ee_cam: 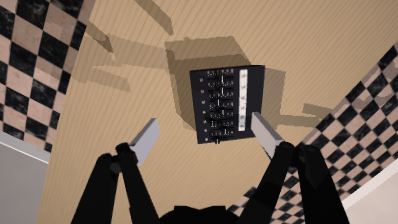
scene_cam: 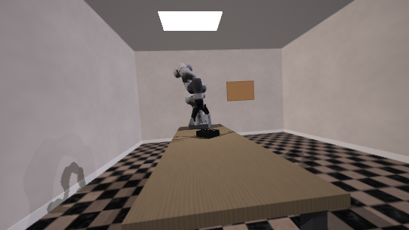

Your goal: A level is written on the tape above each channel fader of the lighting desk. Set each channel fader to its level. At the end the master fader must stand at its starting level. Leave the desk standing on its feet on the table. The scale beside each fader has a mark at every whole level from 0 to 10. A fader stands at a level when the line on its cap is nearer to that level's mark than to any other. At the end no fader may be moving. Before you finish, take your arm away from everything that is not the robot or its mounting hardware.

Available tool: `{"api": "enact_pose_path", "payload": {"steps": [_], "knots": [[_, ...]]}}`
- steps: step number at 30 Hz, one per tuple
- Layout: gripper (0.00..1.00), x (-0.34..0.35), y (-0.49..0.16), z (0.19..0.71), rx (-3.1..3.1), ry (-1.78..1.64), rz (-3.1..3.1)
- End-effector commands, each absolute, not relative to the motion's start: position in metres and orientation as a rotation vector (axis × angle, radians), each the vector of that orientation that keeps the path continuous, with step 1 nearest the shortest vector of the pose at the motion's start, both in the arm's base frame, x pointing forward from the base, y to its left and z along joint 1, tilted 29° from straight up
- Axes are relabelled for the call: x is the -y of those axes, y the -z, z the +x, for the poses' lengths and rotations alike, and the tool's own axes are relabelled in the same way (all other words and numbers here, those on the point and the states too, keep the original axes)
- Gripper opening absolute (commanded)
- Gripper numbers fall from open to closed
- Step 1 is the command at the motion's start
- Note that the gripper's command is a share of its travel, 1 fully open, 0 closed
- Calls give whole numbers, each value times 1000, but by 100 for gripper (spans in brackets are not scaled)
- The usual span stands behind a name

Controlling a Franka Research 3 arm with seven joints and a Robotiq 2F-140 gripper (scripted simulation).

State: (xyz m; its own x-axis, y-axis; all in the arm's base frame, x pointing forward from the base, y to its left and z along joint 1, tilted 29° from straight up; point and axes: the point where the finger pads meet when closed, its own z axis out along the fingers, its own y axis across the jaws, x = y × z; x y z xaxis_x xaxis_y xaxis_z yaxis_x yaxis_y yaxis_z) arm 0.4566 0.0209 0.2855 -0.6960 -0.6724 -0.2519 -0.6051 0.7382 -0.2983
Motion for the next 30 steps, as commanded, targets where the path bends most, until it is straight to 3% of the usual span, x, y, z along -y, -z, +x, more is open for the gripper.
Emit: {"api": "enact_pose_path", "payload": {"steps": [1,30], "knots": [[100,-25,-289,461,-2665,192,-614],[100,-25,-289,461,-2580,-102,563]]}}
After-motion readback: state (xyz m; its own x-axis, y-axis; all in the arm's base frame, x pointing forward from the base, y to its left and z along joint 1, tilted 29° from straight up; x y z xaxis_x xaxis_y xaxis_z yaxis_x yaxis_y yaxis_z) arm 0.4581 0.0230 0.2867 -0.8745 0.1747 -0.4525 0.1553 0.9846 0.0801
